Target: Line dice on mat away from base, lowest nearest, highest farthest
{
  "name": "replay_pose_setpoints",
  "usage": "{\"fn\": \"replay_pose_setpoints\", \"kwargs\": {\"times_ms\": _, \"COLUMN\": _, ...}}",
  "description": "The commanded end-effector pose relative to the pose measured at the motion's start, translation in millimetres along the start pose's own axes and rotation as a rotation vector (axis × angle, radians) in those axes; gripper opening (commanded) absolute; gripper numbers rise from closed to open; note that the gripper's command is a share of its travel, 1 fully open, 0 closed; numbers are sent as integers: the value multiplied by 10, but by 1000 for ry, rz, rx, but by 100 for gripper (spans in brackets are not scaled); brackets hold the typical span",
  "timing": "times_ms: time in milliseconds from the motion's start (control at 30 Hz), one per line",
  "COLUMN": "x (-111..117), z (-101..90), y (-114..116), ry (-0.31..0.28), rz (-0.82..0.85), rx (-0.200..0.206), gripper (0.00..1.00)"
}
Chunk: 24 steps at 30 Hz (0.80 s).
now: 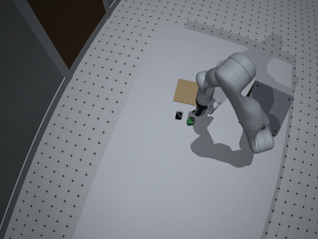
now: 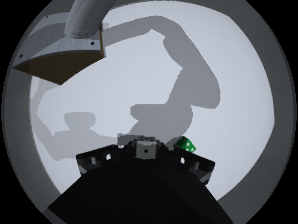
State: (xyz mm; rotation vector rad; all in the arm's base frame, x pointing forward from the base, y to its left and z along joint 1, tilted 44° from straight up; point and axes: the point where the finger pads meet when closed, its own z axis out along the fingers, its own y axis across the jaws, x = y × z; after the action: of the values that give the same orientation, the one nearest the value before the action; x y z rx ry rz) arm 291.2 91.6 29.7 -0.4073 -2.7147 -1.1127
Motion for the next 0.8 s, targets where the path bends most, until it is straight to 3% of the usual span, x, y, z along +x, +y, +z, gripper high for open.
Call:
{"fn": "replay_pose_setpoints", "kwargs": {"times_ms": 0, "x": -55, "z": -81, "y": -12, "ry": -21, "rz": -2, "rx": 8, "gripper": 26}}
{"fn": "replay_pose_setpoints", "kwargs": {"times_ms": 433, "x": -44, "z": -651, "y": -8, "ry": -21, "rz": -2, "rx": 8, "gripper": 26}}
{"fn": "replay_pose_setpoints", "kwargs": {"times_ms": 767, "x": -41, "z": -791, "y": -6, "ry": -21, "rz": -2, "rx": 9, "gripper": 26}}
